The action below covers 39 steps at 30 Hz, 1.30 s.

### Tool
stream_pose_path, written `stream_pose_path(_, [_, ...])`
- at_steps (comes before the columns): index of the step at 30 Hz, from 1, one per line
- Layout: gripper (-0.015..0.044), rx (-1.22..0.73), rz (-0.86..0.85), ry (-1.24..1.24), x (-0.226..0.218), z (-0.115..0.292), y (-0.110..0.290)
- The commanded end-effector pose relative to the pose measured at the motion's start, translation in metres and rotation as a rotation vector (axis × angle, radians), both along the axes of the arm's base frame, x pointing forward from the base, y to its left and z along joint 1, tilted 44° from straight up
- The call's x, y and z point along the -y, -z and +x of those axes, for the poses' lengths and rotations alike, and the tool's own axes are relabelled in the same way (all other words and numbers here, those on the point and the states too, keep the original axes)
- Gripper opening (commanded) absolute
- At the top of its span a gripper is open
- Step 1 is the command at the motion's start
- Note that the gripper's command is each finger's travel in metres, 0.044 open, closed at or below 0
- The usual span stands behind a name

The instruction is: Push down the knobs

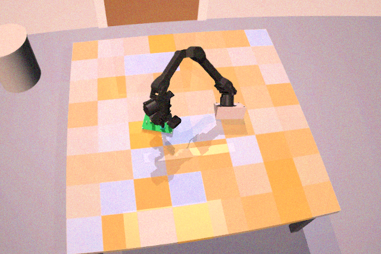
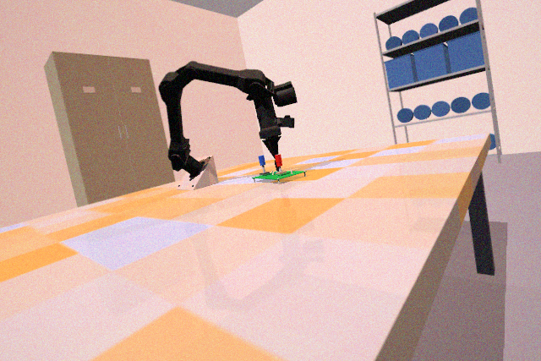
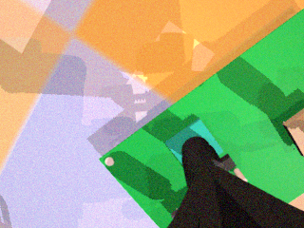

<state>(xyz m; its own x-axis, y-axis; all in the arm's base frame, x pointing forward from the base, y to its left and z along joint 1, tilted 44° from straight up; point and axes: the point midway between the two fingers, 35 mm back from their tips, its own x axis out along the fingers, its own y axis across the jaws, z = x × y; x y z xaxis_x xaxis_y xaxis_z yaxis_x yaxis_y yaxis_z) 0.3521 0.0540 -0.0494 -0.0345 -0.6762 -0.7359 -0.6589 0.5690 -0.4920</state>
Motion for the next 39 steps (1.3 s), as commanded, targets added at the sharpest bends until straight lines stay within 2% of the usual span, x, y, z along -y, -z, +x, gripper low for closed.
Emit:
stream_pose_path(1, [0.0, -0.01, -0.018, 0.033, 0.018, 0.001, 0.015])
stream_pose_path(39, [0.0, -0.011, -0.016, 0.033, -0.012, 0.004, -0.016])
